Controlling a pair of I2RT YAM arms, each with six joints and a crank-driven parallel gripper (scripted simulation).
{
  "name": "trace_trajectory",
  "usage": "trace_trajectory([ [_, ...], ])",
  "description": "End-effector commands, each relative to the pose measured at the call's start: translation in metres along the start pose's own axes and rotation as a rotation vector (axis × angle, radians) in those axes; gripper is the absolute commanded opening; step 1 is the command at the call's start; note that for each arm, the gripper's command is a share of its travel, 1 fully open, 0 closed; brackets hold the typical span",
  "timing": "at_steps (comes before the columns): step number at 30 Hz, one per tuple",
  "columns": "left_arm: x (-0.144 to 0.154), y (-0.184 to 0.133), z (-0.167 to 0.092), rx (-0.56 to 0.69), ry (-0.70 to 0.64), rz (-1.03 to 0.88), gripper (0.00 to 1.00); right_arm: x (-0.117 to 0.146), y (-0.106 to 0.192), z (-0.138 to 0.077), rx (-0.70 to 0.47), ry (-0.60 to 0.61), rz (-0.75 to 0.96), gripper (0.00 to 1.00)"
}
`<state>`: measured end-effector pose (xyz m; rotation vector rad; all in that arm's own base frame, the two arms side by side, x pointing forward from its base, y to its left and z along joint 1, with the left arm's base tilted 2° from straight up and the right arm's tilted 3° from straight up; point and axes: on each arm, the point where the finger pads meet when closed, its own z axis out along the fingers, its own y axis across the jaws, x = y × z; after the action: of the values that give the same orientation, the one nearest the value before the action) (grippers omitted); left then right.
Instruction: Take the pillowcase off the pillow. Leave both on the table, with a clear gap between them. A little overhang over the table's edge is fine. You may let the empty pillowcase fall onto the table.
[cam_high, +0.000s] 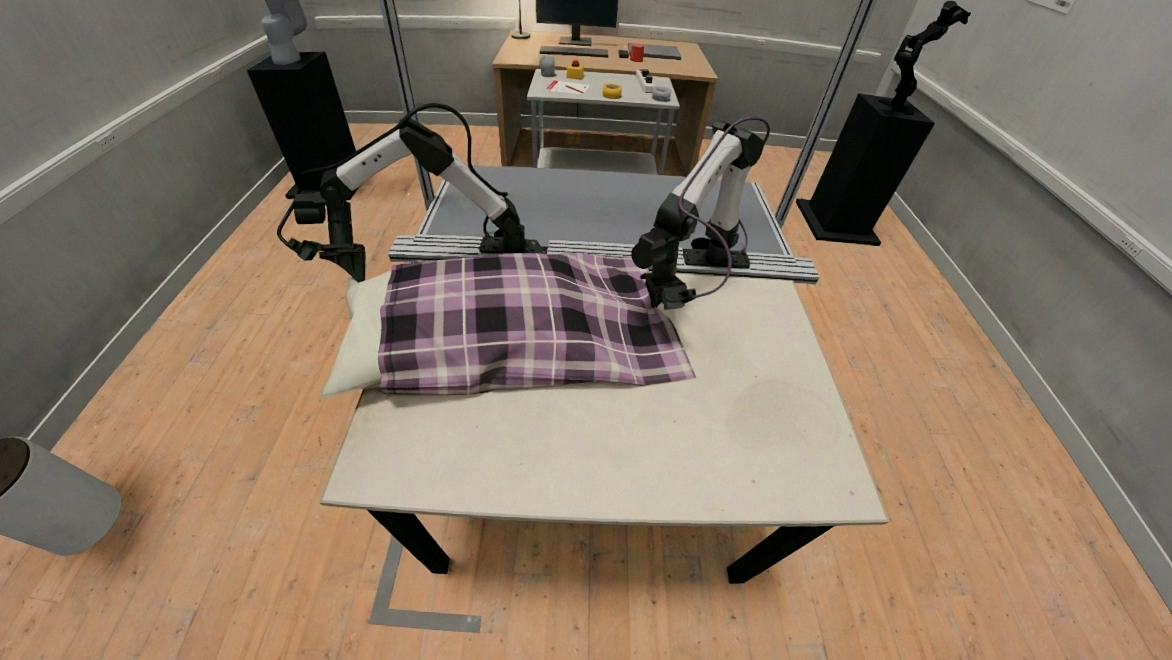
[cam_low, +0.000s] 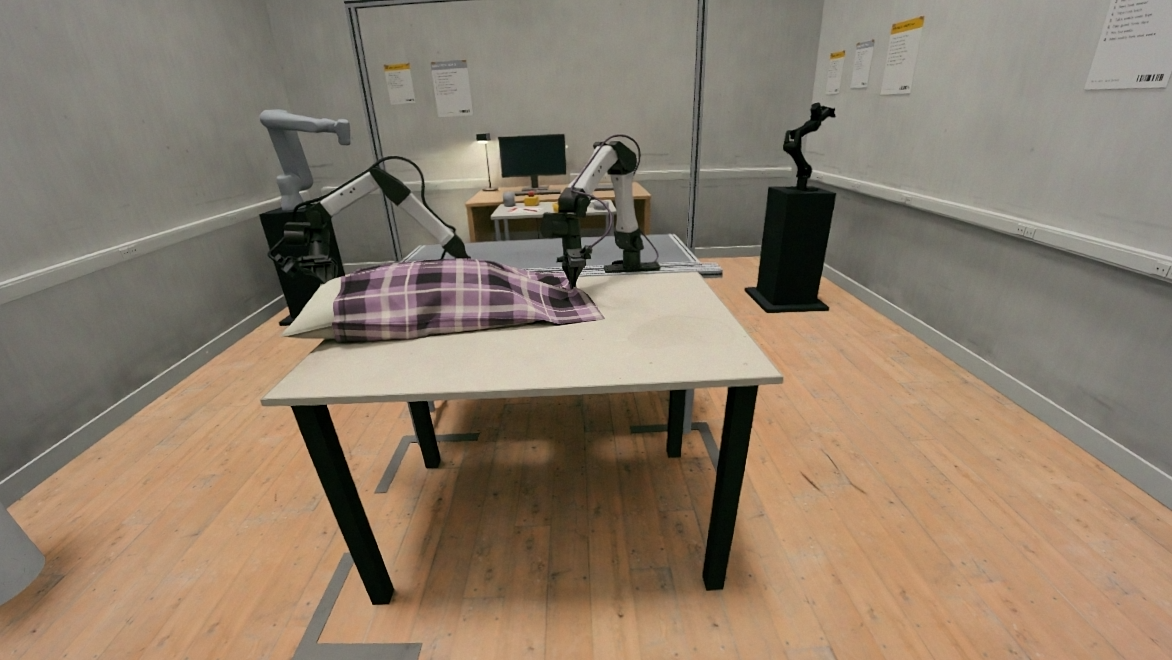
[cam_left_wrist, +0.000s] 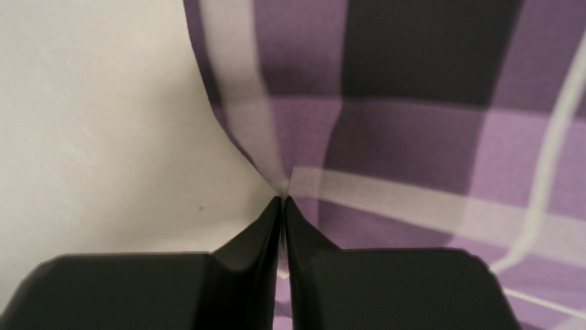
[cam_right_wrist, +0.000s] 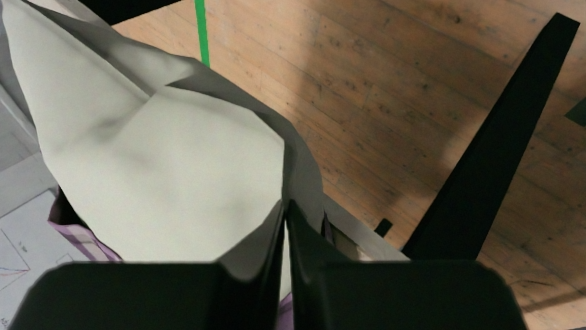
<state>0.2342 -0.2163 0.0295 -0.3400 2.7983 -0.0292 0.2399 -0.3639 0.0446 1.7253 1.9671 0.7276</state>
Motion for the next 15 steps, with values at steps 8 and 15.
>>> trace_trajectory([
  [8,-0.018,-0.007,-0.023,0.033,-0.039,-0.015,0.01,0.011,0.0,0.006,0.011,0.031,-0.005,0.01],
  [15,-0.023,-0.009,-0.031,0.042,-0.046,-0.019,0.01,0.011,0.0,0.006,0.011,0.031,-0.005,0.01],
])
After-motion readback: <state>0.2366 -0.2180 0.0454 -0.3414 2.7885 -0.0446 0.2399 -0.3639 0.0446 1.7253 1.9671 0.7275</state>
